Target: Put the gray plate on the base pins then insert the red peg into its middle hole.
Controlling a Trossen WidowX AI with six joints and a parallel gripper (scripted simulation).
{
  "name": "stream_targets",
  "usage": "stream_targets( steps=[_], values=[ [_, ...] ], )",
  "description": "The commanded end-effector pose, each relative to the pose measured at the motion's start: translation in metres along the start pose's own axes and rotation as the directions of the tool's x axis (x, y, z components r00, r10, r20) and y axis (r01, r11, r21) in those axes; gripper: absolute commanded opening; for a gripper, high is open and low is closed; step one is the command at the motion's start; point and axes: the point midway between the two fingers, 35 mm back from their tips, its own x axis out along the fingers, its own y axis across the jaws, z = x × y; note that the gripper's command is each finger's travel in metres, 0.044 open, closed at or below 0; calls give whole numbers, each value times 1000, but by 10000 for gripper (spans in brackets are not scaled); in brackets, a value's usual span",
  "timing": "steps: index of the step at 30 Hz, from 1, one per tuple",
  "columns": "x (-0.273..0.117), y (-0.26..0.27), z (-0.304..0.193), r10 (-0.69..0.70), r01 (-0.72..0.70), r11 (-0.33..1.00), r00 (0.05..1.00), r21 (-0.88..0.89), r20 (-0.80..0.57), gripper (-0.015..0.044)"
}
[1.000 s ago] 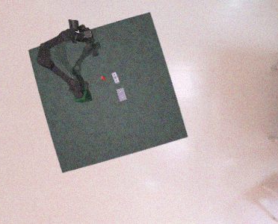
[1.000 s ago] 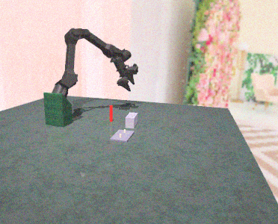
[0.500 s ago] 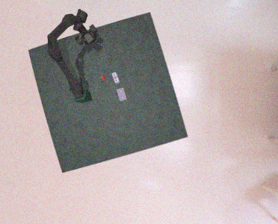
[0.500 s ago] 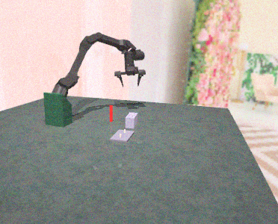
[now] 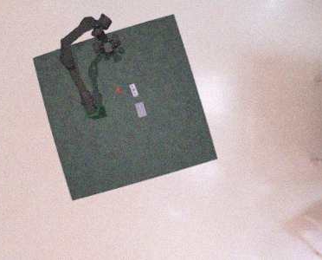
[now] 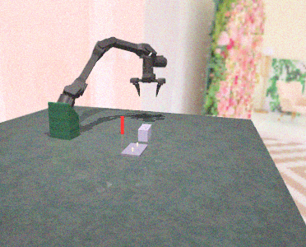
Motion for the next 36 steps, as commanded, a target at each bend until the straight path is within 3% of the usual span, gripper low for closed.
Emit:
stream_targets(
  steps=[1, 9, 16, 24, 28, 36],
  values=[
    [12, 32, 61, -11, 10, 1000, 998, 25, 57, 440],
    [18, 65, 208, -46, 44, 999, 997, 28, 61, 440],
    [11, 43, 318, -26, 27, 999, 999, 33, -18, 440],
    [14, 42, 321, -25, 26, 999, 999, 33, -20, 440],
    [61, 40, 319, -24, 25, 999, 999, 32, -22, 440],
    [79, 37, 320, -24, 25, 999, 999, 32, -23, 440]
  ],
)
